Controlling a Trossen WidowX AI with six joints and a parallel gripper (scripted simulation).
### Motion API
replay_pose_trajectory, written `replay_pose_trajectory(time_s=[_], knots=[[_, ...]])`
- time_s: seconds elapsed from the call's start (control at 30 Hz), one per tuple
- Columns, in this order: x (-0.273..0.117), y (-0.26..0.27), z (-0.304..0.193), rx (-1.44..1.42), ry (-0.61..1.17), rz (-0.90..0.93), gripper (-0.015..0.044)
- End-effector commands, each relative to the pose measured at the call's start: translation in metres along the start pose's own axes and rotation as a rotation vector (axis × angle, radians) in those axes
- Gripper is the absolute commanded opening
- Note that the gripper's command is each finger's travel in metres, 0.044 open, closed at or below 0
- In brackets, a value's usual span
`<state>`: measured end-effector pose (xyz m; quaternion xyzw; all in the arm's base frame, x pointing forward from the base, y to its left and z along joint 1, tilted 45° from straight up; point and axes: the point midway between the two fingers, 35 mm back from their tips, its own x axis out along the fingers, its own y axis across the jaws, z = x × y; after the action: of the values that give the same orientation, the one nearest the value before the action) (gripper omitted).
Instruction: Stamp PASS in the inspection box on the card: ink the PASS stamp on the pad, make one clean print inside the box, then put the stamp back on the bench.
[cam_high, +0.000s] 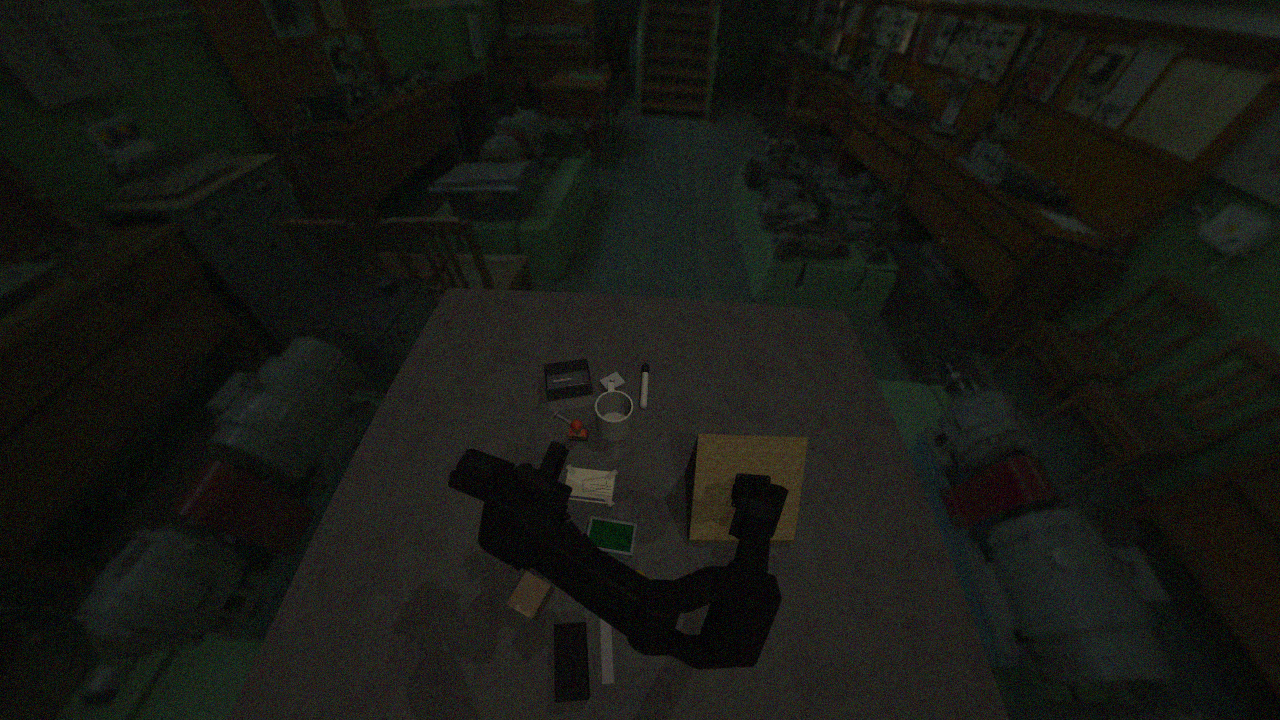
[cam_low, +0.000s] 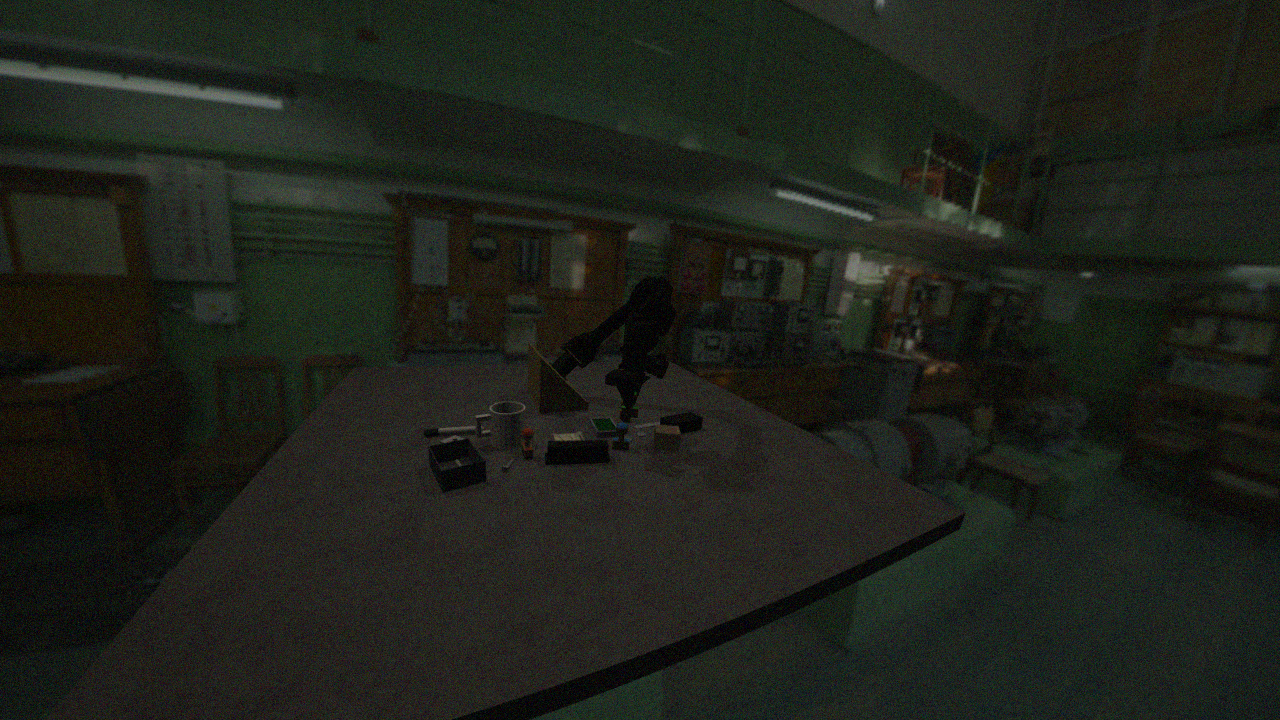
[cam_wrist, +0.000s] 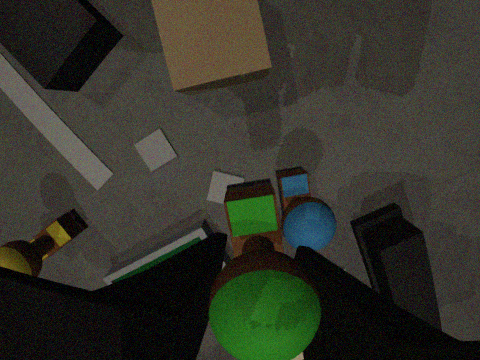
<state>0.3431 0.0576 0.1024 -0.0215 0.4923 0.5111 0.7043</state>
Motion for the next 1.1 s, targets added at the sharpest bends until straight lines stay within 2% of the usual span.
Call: replay_pose_trajectory(time_s=[0.0,0.63,1.07], knots=[[-0.001,0.007,-0.015,-0.009,0.004,-0.003,0.0],[0.002,0.043,-0.083,-0.007,0.004,0.001,0.0],[0.008,0.044,-0.085,-0.005,0.004,0.001,0.0]])
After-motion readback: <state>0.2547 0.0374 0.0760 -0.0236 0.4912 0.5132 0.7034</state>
